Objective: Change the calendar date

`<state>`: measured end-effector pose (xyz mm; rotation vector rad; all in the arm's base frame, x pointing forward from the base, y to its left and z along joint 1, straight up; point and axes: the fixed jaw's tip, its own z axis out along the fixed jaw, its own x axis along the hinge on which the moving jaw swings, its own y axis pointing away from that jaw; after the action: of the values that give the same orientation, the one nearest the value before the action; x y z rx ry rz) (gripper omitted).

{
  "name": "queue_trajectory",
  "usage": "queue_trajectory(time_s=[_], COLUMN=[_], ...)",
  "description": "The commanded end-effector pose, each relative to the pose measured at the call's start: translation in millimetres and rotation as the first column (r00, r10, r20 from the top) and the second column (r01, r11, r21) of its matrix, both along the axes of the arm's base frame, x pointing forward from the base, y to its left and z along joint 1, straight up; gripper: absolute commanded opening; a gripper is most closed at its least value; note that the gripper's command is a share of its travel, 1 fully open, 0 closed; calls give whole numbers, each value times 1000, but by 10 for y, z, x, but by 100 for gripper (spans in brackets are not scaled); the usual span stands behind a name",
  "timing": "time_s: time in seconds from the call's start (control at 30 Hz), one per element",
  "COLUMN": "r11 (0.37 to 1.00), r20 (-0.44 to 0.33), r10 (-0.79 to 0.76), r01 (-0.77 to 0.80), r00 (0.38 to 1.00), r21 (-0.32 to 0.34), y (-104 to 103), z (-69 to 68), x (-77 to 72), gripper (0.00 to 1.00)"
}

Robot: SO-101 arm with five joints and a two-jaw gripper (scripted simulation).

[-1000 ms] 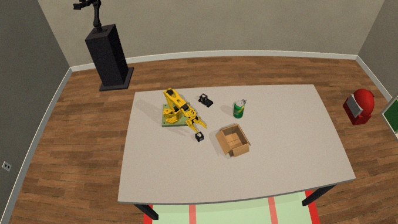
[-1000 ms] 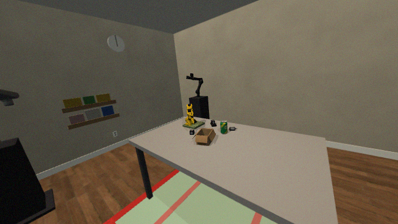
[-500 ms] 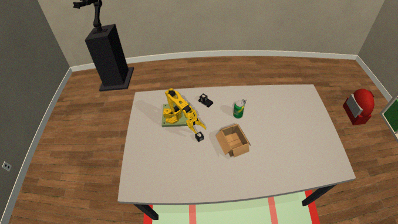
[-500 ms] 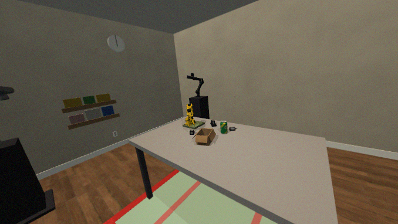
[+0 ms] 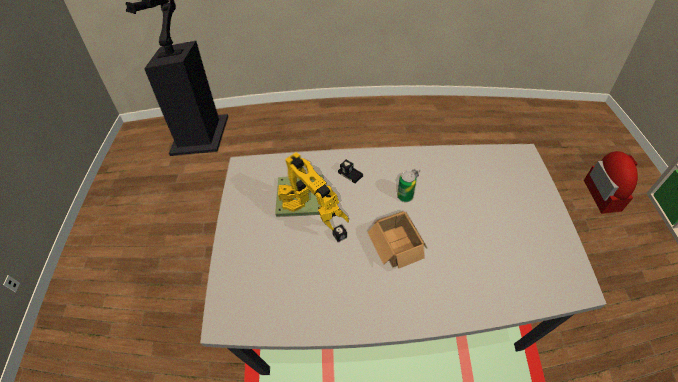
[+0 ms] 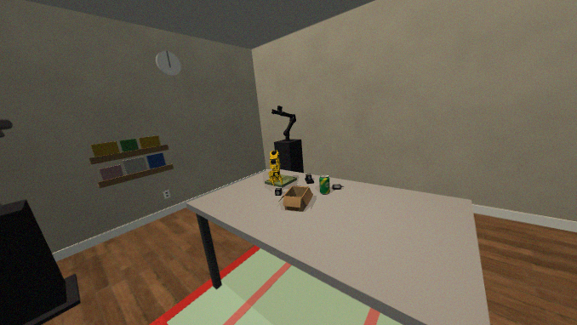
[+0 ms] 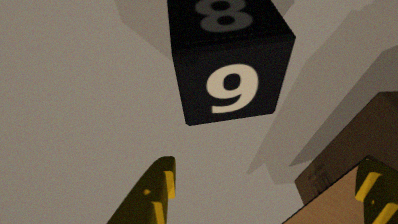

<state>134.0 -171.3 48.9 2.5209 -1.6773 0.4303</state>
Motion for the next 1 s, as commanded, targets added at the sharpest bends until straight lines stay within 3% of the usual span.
queue_trajectory(time_s=[0.0, 0.1, 0.3, 0.97], r11=[987, 984, 961, 961], r20=[-116, -126, -189, -189], r10=[113, 125, 199, 199], r01=[-98, -107, -154, -154], r00=[987, 984, 961, 961], r21=[131, 142, 229, 229], y=[-27, -29, -46, -46], z=[-65, -72, -119, -119], x=[-41, -45, -69, -69], gripper=[35, 35, 35, 35])
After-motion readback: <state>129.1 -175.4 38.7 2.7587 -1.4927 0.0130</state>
